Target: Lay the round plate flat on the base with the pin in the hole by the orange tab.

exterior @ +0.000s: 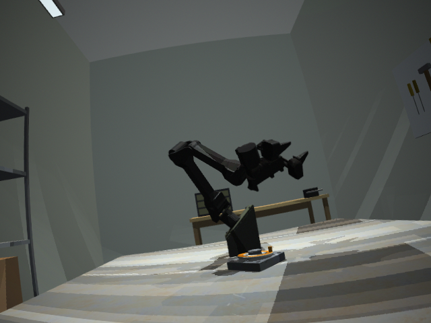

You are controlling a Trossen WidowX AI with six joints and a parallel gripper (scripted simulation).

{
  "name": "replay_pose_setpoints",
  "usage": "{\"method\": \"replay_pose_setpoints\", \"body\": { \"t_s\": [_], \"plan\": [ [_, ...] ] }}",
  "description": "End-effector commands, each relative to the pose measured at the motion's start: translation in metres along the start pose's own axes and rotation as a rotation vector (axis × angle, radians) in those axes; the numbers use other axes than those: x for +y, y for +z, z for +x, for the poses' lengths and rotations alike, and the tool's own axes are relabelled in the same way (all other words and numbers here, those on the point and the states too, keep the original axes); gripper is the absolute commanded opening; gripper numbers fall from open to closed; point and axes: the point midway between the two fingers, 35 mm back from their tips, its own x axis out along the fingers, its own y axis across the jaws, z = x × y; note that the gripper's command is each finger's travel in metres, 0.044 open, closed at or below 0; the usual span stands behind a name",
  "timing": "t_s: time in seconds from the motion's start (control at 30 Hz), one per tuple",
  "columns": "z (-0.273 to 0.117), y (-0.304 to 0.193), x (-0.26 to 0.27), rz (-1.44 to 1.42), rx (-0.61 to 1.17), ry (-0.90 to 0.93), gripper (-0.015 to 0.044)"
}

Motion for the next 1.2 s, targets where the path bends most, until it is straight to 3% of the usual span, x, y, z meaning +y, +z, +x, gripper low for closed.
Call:
{"method": "replay_pose_setpoints", "body": {
  "t_s": [0.0, 0.07, 0.23, 0.3, 0.47, 0.7, 1.17],
  "plan": [
    [0.0, 0.0, -0.003, 0.015, 0.003, -0.017, 0.0374],
    [0.0, -0.006, -0.027, 0.133, 0.027, -0.157, 0.0321],
    [-0.033, -0.049, -0.1, 0.503, 0.167, -0.711, 0.019],
    [-0.041, -0.055, -0.106, 0.538, 0.189, -0.782, 0.0137],
    [-0.114, -0.093, -0.126, 0.704, 0.388, -1.321, 0.0006],
    [-0.201, -0.094, -0.105, 0.654, 0.638, -1.847, 0.0],
    [-0.212, -0.092, -0.106, 0.631, 0.669, -1.904, 0.0]
  ]
}}
